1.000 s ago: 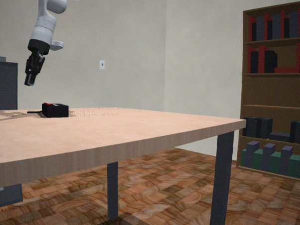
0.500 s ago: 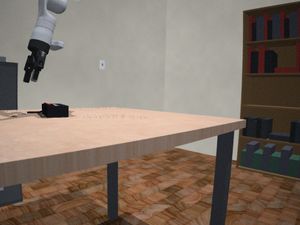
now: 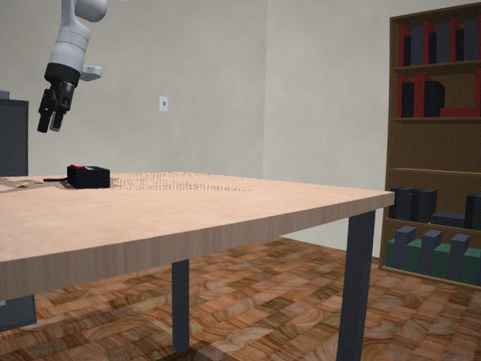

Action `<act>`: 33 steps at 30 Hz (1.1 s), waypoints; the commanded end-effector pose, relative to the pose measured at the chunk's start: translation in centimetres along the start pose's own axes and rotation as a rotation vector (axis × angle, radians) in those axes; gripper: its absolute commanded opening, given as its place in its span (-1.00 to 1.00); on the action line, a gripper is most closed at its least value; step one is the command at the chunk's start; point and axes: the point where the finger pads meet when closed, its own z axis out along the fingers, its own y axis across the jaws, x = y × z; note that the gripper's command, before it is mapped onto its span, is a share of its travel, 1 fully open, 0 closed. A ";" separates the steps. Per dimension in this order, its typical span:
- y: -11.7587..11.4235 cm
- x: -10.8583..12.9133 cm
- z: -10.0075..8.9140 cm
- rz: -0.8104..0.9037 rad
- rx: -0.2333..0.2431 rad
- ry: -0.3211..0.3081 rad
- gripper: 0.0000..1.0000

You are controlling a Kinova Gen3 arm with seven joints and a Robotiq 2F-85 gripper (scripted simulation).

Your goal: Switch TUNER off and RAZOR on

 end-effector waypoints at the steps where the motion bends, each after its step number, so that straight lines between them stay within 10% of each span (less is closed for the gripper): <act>1: 0.0 0.0 0.0 -0.001 0.001 0.002 1.00; 33: -0.2 0.3 0.2 -0.031 0.014 0.029 1.00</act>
